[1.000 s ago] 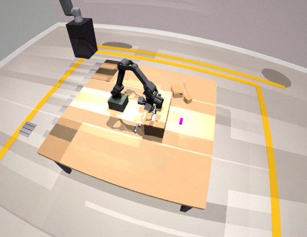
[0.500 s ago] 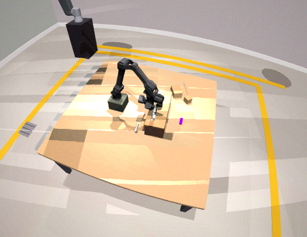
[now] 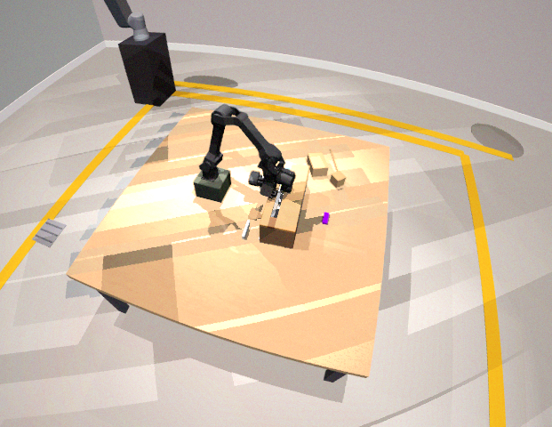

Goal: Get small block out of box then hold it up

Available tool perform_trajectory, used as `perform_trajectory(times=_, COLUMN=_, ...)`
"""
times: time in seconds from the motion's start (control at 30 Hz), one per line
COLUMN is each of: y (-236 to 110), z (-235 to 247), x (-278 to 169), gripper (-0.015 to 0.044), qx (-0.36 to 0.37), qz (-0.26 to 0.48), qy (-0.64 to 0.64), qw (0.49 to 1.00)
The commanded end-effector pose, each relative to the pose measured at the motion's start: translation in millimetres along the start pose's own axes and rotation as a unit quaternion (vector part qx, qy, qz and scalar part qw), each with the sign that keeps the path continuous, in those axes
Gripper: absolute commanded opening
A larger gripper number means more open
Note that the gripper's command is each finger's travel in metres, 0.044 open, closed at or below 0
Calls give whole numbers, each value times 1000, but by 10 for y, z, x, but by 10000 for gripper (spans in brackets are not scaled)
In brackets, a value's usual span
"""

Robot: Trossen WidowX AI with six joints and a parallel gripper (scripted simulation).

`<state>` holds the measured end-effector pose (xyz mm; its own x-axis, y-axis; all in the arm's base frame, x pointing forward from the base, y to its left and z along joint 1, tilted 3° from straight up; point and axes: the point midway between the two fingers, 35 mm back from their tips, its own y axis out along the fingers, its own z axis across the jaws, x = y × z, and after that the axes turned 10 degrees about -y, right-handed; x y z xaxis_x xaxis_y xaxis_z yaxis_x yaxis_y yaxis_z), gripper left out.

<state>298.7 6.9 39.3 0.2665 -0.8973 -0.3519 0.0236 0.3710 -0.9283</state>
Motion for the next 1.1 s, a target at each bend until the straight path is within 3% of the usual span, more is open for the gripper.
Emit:
perform_trajectory(times=0.0, y=-13, z=-1, x=25, gripper=400, qx=0, qz=0, qy=-1, qw=1000)
perform_trajectory(times=1.07, y=87, z=50, x=-256, gripper=400, qx=1, qz=1, qy=-1, qw=1000)
